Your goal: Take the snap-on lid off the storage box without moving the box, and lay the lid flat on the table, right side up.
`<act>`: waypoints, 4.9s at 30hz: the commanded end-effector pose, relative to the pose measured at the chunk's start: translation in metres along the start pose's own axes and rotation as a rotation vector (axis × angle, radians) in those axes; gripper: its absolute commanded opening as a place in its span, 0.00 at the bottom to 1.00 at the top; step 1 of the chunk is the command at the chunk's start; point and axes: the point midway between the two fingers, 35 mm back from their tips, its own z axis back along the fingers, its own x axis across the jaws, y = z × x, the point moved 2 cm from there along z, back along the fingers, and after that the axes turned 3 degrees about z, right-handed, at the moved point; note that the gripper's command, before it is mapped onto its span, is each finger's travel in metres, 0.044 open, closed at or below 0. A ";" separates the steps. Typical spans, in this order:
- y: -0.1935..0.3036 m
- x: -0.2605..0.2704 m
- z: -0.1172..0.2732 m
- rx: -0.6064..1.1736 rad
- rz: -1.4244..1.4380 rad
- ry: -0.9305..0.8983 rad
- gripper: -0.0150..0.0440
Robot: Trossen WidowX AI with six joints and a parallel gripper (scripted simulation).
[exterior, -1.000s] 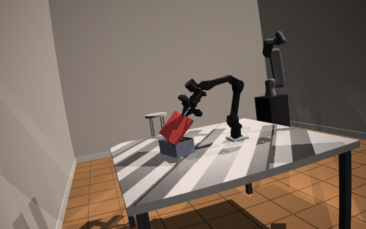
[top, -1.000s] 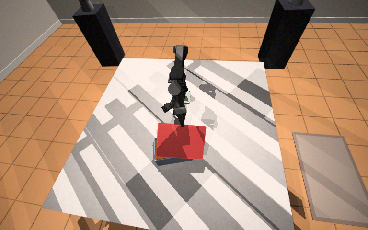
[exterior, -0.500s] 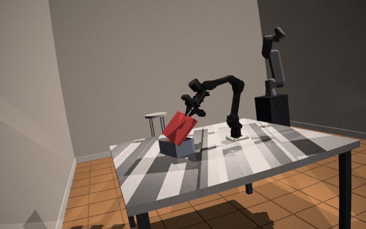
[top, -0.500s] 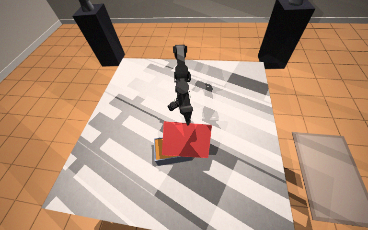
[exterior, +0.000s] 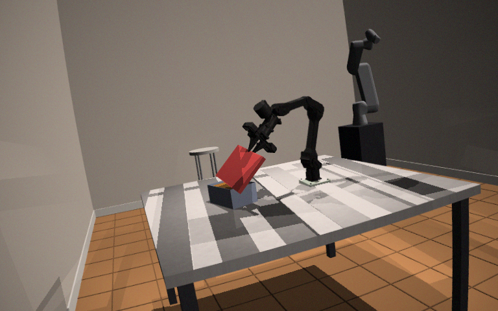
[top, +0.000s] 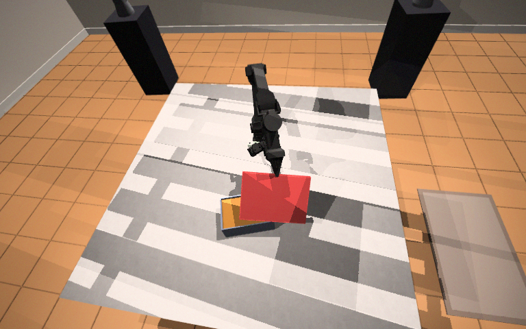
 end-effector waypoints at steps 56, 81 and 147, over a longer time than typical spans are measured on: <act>0.116 0.000 0.011 0.006 -0.013 -0.004 0.25; 0.165 0.000 0.016 0.009 -0.017 -0.003 0.25; 0.174 -0.041 -0.016 0.009 -0.018 -0.003 0.25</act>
